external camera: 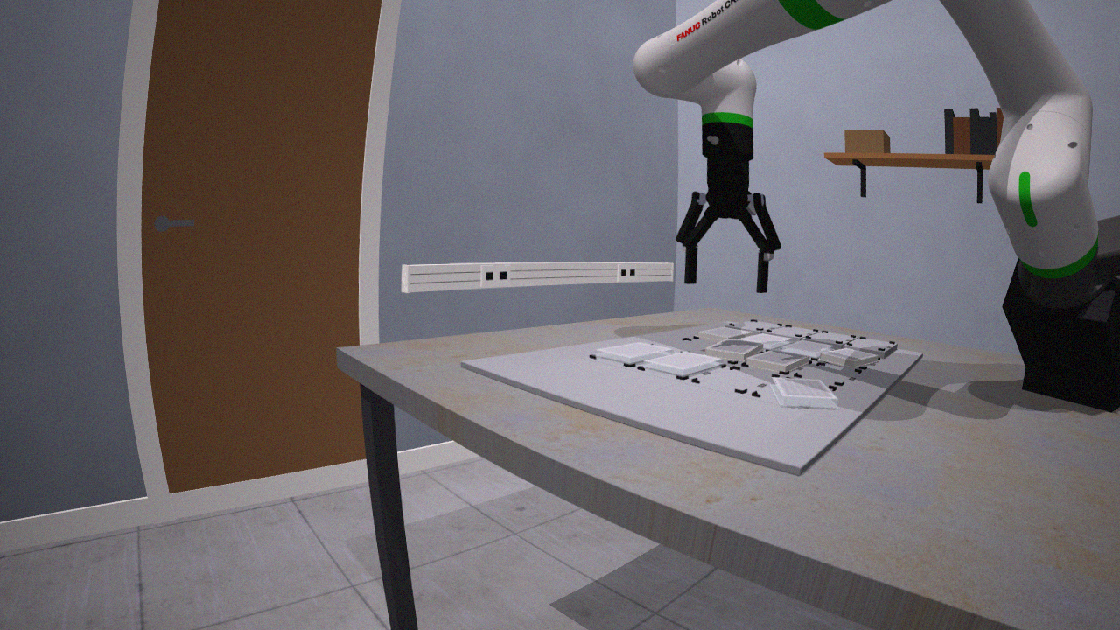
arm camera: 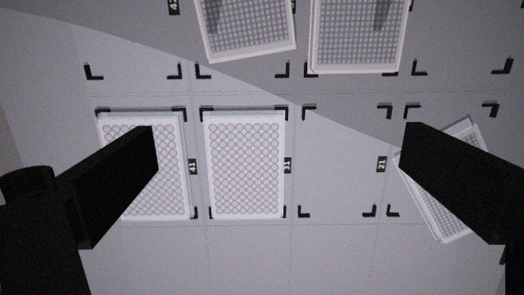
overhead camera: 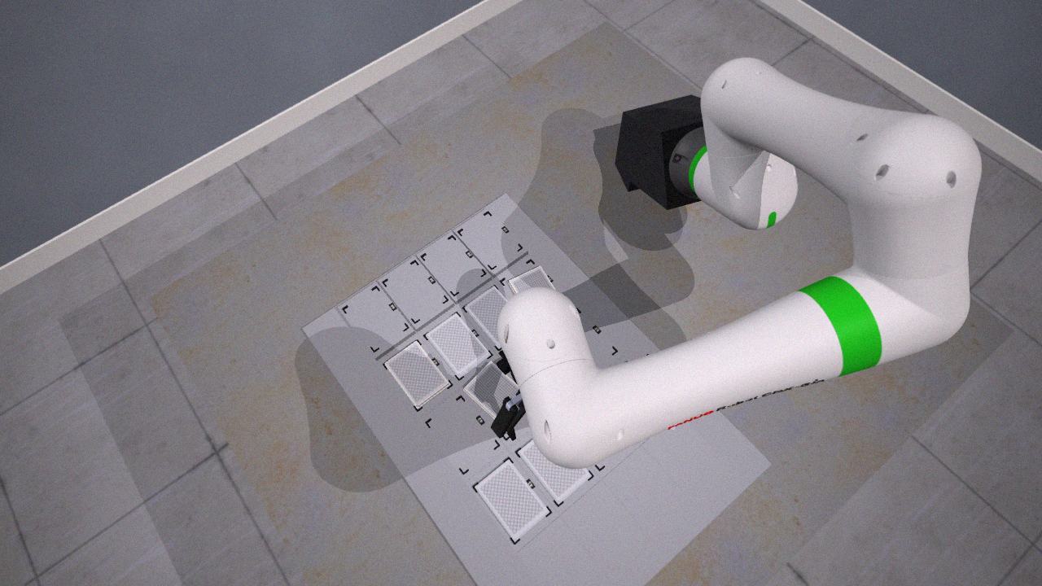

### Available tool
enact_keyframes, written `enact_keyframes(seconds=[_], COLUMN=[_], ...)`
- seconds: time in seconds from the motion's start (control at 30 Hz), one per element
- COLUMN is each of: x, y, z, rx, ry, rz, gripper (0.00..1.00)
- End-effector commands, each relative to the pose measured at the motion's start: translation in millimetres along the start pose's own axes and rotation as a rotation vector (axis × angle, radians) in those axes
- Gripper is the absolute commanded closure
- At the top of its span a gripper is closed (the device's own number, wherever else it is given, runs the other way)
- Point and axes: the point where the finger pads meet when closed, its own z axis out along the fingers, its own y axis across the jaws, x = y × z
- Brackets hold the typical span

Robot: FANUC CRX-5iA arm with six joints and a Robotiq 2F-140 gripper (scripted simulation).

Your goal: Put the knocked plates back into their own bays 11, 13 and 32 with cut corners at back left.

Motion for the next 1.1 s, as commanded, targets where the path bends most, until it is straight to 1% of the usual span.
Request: enact_keyframes(seconds=[0.0,0.13,1.07], x=[-14.1,-27.3,-27.3], y=[-10.0,-18.7,-18.6], z=[-0.7,-0.7,-0.7], rx=[0.001,0.001,0.001], ry=[0.002,0.002,0.002], rz=[0.0,0.0,0.0], gripper=[0.0,0.0,0.0])
